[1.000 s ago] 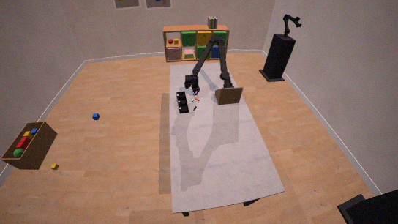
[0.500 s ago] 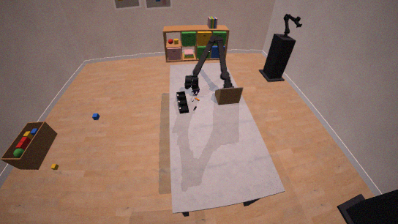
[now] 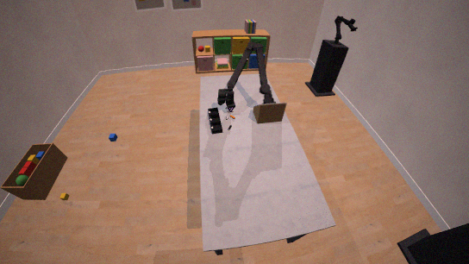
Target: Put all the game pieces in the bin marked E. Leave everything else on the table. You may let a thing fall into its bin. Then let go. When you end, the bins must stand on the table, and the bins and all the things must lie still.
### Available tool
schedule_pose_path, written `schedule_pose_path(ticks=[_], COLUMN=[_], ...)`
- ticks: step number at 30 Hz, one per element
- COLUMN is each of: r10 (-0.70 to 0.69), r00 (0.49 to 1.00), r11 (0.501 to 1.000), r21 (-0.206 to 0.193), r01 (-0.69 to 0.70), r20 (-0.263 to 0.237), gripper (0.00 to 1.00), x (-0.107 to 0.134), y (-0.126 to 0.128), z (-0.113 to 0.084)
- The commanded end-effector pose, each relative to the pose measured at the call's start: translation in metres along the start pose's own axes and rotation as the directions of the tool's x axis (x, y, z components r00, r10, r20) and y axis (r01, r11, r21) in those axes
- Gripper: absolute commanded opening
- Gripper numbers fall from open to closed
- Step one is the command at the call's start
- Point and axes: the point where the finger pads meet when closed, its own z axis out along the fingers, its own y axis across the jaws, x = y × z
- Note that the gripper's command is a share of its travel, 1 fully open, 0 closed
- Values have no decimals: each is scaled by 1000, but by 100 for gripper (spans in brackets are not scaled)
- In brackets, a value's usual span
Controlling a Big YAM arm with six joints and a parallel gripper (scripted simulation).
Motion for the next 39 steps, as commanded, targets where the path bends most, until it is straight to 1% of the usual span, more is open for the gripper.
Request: schedule_pose_path(ticks=[1, 24, 25, 26, 34, 36, 37, 39], r10=[4, 4, 9, 15, 18, 18, -1, 20], r00=[1000, 1000, 999, 999, 999, 999, 1000, 998], r11=[1000, 1000, 1000, 1000, 1000, 1000, 1000, 1000], r21=[4, 4, 6, 8, 9, 9, 5, 6], r01=[-4, -4, -10, -16, -19, -19, 1, -20], r20=[24, 24, 42, 48, 51, 51, 31, 52], gripper=[20, 20, 20, 20, 20, 20, 20, 20], x=[-9, -9, -15, -19, -19, -19, -17, -20], y=[-3, -3, -4, -6, -7, -7, -1, -7], z=[-4, -5, -16, -20, -49, -49, -46, -59])
